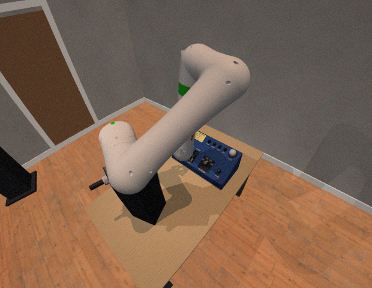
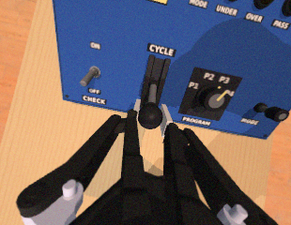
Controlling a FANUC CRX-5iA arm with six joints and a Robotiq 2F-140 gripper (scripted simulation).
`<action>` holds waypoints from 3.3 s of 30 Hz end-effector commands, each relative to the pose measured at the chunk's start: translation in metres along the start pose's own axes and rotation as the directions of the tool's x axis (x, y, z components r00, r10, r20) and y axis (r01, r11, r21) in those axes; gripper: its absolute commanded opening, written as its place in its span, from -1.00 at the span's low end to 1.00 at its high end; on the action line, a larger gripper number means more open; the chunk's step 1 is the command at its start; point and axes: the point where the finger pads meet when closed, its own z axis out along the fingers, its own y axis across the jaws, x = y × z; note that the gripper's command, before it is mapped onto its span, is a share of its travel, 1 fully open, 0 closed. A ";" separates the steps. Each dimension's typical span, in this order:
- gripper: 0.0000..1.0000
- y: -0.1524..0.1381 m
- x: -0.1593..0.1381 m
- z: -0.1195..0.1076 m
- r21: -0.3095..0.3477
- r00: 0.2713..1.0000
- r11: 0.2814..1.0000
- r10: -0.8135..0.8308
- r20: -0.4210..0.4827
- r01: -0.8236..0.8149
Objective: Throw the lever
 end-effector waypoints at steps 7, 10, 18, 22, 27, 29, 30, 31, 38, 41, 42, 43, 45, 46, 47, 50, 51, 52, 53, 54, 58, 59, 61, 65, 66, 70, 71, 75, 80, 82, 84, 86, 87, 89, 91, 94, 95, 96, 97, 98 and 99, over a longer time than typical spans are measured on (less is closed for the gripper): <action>-1.00 0.000 0.001 0.000 0.000 1.000 1.000 0.000 0.000 0.000; -1.00 0.000 0.002 -0.001 0.000 1.000 1.000 0.000 0.000 0.000; -1.00 0.000 0.005 -0.002 0.000 1.000 1.000 0.000 0.000 0.000; -1.00 0.000 0.006 -0.003 0.000 1.000 1.000 0.000 0.000 0.000; -1.00 0.000 0.009 -0.004 0.000 1.000 1.000 0.000 0.000 0.000; -1.00 0.000 0.011 -0.005 0.000 1.000 1.000 0.000 0.000 0.000; -1.00 0.000 0.012 -0.005 0.000 1.000 1.000 0.000 0.000 0.000; -1.00 0.000 0.012 -0.005 0.000 1.000 1.000 0.000 0.000 0.000; -1.00 0.000 0.017 -0.007 0.000 1.000 1.000 0.000 0.000 0.000; -1.00 0.000 0.021 -0.007 0.000 1.000 1.000 0.000 0.000 0.000; -1.00 0.000 0.022 -0.008 0.000 1.000 1.000 0.000 0.000 0.000; -1.00 0.000 0.023 -0.008 0.000 1.000 1.000 0.000 0.000 0.000; -1.00 0.000 0.026 -0.008 0.000 1.000 1.000 0.000 0.000 0.000; -1.00 0.000 0.027 -0.009 0.000 1.000 1.000 0.000 0.000 0.000; -1.00 0.000 0.028 -0.009 0.000 1.000 1.000 0.000 0.000 0.000; -1.00 0.000 0.033 -0.009 0.000 1.000 1.000 0.000 0.000 0.000; -1.00 0.000 0.034 -0.009 0.000 1.000 1.000 0.000 0.000 0.000; -1.00 0.000 0.036 -0.009 0.000 1.000 1.000 0.000 0.000 0.000; -1.00 0.000 0.036 -0.009 0.000 1.000 1.000 0.000 0.000 0.000; -1.00 0.000 0.036 -0.009 0.000 1.000 1.000 0.000 0.000 0.000; -1.00 0.000 0.042 -0.009 0.000 1.000 1.000 0.000 0.000 0.000; -1.00 0.000 0.043 -0.009 0.000 1.000 1.000 0.000 0.000 0.000; -1.00 0.000 0.046 -0.009 0.000 1.000 1.000 0.000 0.000 0.000; -1.00 0.000 0.052 -0.008 0.000 1.000 1.000 0.000 0.000 0.000; -1.00 0.000 0.053 -0.008 0.000 1.000 1.000 0.000 0.000 0.000; -1.00 0.000 0.057 -0.007 0.000 1.000 1.000 0.000 0.000 0.000; -1.00 0.000 0.057 -0.007 0.000 1.000 1.000 0.000 0.000 0.000; -1.00 0.000 0.062 -0.005 0.000 1.000 1.000 0.000 0.000 0.000; -1.00 0.000 0.067 -0.004 0.000 1.000 1.000 0.000 0.000 0.000; -1.00 0.000 0.068 -0.003 0.000 1.000 1.000 0.000 0.000 0.000; -1.00 0.000 0.070 -0.002 0.000 1.000 1.000 0.000 0.000 0.000; -1.00 0.000 0.071 -0.002 0.000 1.000 1.000 0.000 0.000 0.000; -1.00 0.000 0.071 -0.002 0.000 1.000 1.000 0.000 0.000 0.000; -1.00 0.000 0.072 -0.002 0.000 1.000 1.000 0.000 0.000 0.000; -1.00 0.000 0.072 -0.001 0.000 1.000 1.000 0.000 0.000 0.000; -1.00 0.000 0.074 -0.001 0.000 1.000 1.000 0.000 0.000 0.000; -1.00 0.000 0.074 -0.001 0.000 1.000 1.000 0.000 0.000 0.000; -1.00 0.000 0.074 0.000 0.000 1.000 1.000 0.000 0.000 0.000; -1.00 0.000 0.074 0.000 0.000 1.000 1.000 0.000 0.000 0.000; -1.00 0.000 0.075 0.000 0.000 1.000 1.000 0.000 0.000 0.000; -1.00 0.000 0.075 0.000 0.000 1.000 1.000 0.000 0.000 0.000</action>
